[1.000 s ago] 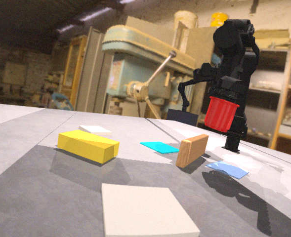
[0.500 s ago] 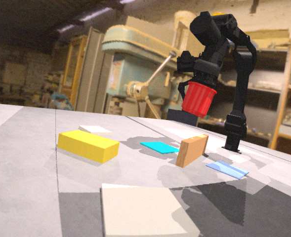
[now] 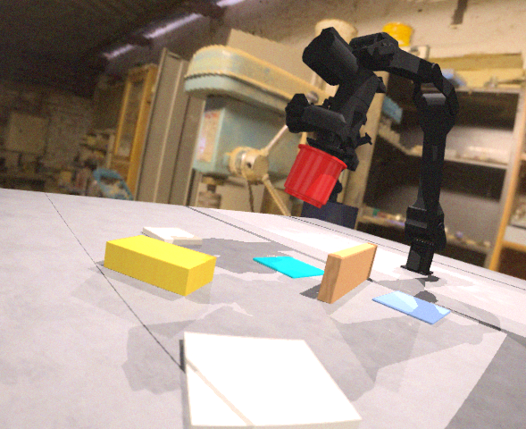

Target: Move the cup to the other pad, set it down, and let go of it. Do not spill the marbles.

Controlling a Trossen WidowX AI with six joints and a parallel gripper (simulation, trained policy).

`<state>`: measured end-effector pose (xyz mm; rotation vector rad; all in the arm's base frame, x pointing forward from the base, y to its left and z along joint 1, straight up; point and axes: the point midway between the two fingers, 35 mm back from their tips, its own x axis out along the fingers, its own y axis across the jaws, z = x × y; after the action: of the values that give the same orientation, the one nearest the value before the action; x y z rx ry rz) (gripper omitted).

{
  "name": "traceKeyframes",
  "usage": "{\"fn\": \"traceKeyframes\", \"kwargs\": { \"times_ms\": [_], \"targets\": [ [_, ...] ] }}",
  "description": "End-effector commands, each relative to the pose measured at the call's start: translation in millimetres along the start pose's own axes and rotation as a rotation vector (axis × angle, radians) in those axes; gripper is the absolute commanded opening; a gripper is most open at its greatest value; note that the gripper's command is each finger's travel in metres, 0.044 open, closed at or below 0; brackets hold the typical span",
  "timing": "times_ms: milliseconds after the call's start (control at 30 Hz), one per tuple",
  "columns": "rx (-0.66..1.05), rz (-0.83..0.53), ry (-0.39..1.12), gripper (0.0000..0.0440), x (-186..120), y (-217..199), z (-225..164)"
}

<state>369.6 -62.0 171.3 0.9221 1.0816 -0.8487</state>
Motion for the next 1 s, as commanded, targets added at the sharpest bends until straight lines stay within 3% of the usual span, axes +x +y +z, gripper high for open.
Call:
{"fn": "traceKeyframes", "kwargs": {
  "times_ms": [0,967],
  "targets": [
    [0.013,-0.012,-0.008,0.0,12,-6,9],
    [0.085,-0.083,0.021,0.0022,86,-52,1]
  ]
}}
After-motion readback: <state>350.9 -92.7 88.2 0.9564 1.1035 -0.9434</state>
